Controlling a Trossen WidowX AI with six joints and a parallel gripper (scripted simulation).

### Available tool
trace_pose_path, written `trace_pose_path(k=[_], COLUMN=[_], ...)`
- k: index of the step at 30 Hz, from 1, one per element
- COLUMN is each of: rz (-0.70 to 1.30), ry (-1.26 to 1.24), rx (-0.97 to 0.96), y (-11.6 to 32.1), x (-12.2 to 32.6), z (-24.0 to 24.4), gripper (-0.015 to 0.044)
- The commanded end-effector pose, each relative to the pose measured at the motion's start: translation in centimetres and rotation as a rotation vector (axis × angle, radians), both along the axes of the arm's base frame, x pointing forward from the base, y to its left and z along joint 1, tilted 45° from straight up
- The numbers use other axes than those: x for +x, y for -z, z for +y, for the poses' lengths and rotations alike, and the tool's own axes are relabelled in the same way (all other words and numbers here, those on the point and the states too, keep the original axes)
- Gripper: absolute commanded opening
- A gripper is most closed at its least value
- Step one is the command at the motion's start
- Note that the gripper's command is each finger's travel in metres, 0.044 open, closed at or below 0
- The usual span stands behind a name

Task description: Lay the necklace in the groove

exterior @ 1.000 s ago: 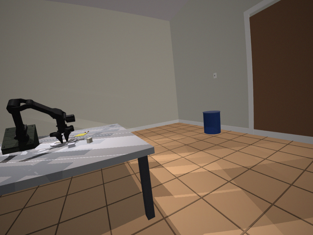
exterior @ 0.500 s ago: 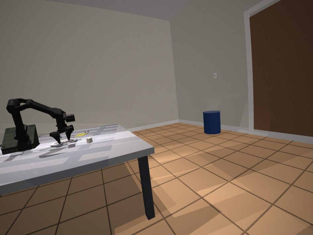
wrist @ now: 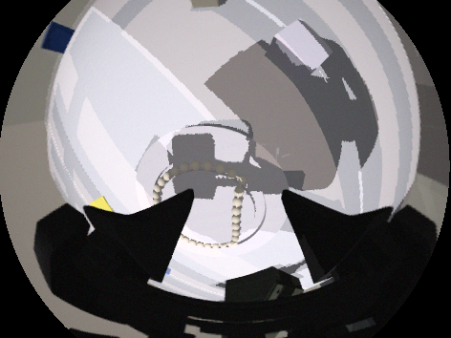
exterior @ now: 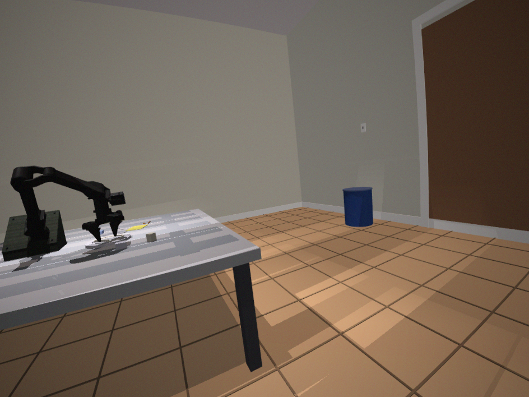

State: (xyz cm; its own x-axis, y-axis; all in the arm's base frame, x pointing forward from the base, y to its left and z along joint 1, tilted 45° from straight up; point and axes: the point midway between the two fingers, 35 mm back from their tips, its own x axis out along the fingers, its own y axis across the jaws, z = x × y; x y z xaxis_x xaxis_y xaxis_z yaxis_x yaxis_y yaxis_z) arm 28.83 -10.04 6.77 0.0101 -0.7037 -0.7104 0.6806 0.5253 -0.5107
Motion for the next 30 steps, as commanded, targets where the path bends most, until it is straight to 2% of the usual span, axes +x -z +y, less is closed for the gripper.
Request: trace_pose_path(k=[1, 7, 12, 30], rz=[-0.039, -0.126, -0.176, -0.175], ry=[0.032, 0.124, 0.175, 0.175], rx=[0.007, 0.009, 0.002, 0.002], y=[0.6, 1.7, 2.2, 3.5], x=[-1.3, -4.3, -6.2, -6.0], z=[2.0, 5.0, 6.3, 5.0], gripper=[0.0282, 0.0125, 0.012, 0.012])
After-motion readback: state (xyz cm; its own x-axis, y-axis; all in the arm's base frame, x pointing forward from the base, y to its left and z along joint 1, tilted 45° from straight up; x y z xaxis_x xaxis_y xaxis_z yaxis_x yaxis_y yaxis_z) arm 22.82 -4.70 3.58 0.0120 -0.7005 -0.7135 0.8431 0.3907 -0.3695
